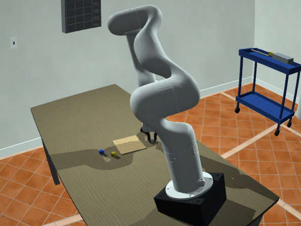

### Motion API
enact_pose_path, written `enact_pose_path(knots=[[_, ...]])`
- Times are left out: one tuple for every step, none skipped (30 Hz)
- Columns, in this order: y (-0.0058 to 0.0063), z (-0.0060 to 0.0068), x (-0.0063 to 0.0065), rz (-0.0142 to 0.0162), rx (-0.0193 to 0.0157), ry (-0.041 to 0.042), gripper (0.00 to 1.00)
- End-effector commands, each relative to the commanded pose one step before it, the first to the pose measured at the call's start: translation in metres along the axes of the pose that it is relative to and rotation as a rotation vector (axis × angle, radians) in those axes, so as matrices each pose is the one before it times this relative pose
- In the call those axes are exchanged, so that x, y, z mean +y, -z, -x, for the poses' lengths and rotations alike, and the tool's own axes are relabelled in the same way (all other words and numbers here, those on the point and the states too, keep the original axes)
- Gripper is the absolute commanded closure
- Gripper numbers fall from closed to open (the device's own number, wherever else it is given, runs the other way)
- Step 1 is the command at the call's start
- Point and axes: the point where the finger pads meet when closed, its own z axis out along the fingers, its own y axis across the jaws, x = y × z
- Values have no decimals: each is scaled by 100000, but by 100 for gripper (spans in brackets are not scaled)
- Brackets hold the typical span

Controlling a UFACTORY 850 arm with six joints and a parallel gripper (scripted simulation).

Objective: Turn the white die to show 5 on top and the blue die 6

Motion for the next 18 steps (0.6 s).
enact_pose_path(knots=[[64,-70,-12,-20,132,13,85],[47,0,0,-1,0,0,85],[86,0,0,-1,0,0,85],[132,0,0,0,0,0,85],[0,0,0,0,0,0,85],[0,0,0,0,0,0,85],[183,1,1,3,1,0,85],[232,0,-1,-3,0,0,85],[285,1,1,3,0,0,85],[332,-1,-1,-3,0,0,85],[377,0,0,0,0,0,85],[417,0,0,1,0,0,85],[451,0,0,1,0,0,85],[480,0,0,0,0,0,85],[503,0,0,0,0,0,85],[520,0,0,-1,0,0,85],[531,0,0,-1,0,0,85],[537,0,0,-1,0,0,85]])
